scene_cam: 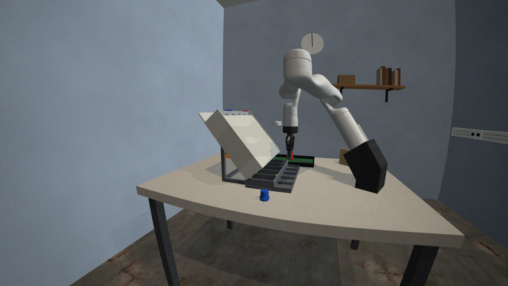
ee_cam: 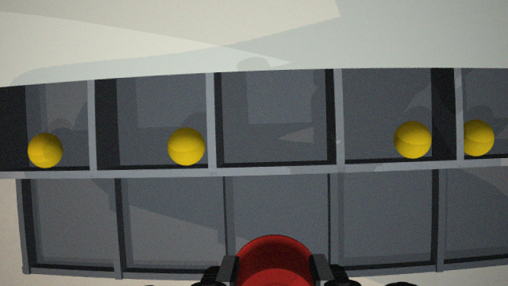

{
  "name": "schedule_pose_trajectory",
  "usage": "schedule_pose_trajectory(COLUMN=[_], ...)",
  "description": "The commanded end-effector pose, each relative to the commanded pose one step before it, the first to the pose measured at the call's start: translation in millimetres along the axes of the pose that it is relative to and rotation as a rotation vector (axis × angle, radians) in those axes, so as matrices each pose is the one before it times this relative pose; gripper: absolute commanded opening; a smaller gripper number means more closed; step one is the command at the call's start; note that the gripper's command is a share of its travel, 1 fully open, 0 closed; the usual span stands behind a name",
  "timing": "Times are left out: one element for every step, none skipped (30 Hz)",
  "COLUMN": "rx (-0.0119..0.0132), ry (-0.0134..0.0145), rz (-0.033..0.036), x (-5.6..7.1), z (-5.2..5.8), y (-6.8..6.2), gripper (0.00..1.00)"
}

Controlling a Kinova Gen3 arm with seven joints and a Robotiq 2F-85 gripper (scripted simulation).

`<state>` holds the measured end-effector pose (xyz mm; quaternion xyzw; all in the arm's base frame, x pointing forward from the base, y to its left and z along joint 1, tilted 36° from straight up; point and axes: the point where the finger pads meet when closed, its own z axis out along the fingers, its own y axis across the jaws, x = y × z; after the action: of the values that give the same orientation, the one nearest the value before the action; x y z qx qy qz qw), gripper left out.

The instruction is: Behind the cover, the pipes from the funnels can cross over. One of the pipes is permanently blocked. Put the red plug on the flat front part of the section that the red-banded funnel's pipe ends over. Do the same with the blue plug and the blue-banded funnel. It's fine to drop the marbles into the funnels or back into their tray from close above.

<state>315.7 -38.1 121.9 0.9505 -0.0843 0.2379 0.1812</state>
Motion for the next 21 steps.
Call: schedule_pose_trajectory(rx=[-0.00498,0.00000,0.00000,0.00000,0.00000,0.00000,0.00000,0.00000,0.00000,-0.00190,0.00000,0.00000,0.00000,0.00000,0.00000,0.00000,0.00000,0.00000,0.00000,0.00000,0.00000], ry=[0.01847,0.00000,0.00000,0.00000,0.00000,0.00000,0.00000,0.00000,0.00000,-0.02007,0.00000,0.00000,0.00000,0.00000,0.00000,0.00000,0.00000,0.00000,0.00000,0.00000,0.00000], rz=[-0.00450,0.00000,0.00000,0.00000,0.00000,0.00000,0.00000,0.00000,0.00000,0.00481,0.00000,0.00000,0.00000,0.00000,0.00000,0.00000,0.00000,0.00000,0.00000,0.00000,0.00000], x=[1.07,0.00,0.00,0.00,0.00,0.00,0.00,0.00,0.00,0.34,0.00,0.00,0.00,0.00,0.00,0.00,0.00,0.00,0.00,0.00,0.00], z=[2.64,0.00,0.00,0.00,0.00,0.00,0.00,0.00,0.00,24.43,0.00,0.00,0.00,0.00,0.00,0.00,0.00,0.00,0.00,0.00,0.00], y=[3.87,0.00,0.00,0.00,0.00,0.00,0.00,0.00,0.00,0.24,0.00,0.00,0.00,0.00,0.00,0.00,0.00,0.00,0.00,0.00,0.00], gripper=[0.00,0.00,0.00,0.00,0.00,0.00,0.00,0.00,0.00,0.00,0.00,0.00,0.00,0.00,0.00,0.00,0.00,0.00,0.00,0.00,0.00])
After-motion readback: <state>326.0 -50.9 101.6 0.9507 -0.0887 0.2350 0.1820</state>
